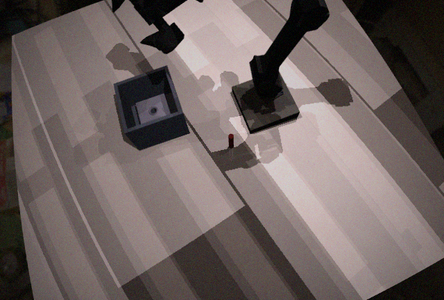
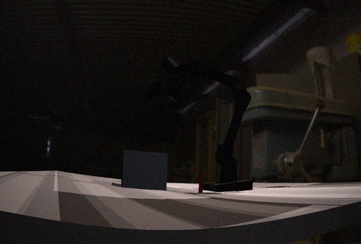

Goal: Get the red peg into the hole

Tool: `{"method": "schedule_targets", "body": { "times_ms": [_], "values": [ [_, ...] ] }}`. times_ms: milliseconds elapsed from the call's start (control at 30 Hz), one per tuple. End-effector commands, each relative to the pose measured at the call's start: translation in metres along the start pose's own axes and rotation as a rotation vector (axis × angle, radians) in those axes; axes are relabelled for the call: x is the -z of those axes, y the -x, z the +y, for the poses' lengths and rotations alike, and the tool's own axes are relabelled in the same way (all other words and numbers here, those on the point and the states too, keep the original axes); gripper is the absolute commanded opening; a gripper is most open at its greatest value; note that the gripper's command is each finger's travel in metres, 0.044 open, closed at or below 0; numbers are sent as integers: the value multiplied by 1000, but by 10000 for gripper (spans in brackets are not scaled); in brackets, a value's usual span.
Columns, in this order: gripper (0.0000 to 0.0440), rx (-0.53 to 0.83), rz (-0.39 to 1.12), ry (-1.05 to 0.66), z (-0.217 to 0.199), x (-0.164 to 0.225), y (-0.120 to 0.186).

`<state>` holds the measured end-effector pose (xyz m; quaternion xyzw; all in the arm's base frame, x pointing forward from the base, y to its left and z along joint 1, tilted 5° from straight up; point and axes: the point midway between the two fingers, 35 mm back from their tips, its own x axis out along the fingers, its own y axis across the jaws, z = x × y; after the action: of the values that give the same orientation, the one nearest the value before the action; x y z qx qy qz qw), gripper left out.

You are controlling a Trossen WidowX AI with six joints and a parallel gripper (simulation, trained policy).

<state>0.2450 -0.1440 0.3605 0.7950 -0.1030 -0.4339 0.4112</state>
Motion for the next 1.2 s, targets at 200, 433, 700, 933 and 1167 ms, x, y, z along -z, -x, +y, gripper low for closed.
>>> {"method": "schedule_targets", "body": {
  "times_ms": [200, 433, 700, 933, 1167],
  "values": [
    [440, 213, 121, 120, -56, 39, -18],
    [440, 374, 207, 246, -103, 62, -20],
    [440, 561, 290, 421, -162, 78, -14],
    [440, 719, 339, 581, -213, 78, -4],
    [440, 855, 362, 729, -257, 69, 6]
  ]
}}
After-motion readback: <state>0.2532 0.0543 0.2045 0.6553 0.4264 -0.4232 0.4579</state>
